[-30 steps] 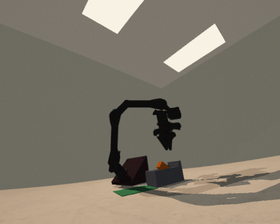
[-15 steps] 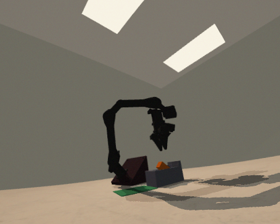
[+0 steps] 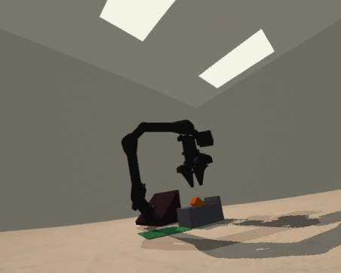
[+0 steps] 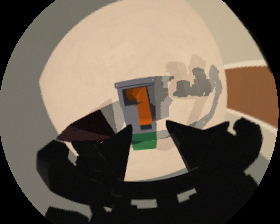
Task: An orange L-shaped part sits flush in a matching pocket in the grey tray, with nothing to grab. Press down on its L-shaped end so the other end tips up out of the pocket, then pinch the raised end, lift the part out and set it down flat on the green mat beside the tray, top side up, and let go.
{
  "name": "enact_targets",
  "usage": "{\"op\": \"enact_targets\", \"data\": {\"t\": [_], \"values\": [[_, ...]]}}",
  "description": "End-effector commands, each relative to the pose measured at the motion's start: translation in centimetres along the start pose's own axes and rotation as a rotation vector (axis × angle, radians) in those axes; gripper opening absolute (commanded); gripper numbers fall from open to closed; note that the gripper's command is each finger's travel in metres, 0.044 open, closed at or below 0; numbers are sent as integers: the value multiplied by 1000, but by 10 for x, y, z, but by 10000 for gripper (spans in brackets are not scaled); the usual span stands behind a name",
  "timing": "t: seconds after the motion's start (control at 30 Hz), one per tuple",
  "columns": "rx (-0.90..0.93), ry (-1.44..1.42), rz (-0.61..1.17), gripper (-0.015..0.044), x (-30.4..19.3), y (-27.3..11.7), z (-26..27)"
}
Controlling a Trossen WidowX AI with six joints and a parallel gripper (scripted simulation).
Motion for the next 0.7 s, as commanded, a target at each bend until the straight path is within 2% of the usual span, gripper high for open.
{"op": "enact_targets", "data": {"t": [0.0,0.67], "values": [[2,-11,10,280,-3,18,0],[1,-11,10,280,-3,45,-1]]}}
Point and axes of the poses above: the point midway between the two fingers, 35 mm back from their tips, its own y axis out along the fingers, its own z axis across the jaws, x = y × z, the point moved 3 cm from there along -y, back along the fingers, and after that the axes turned 14 degrees about y, right-handed, at the moved point
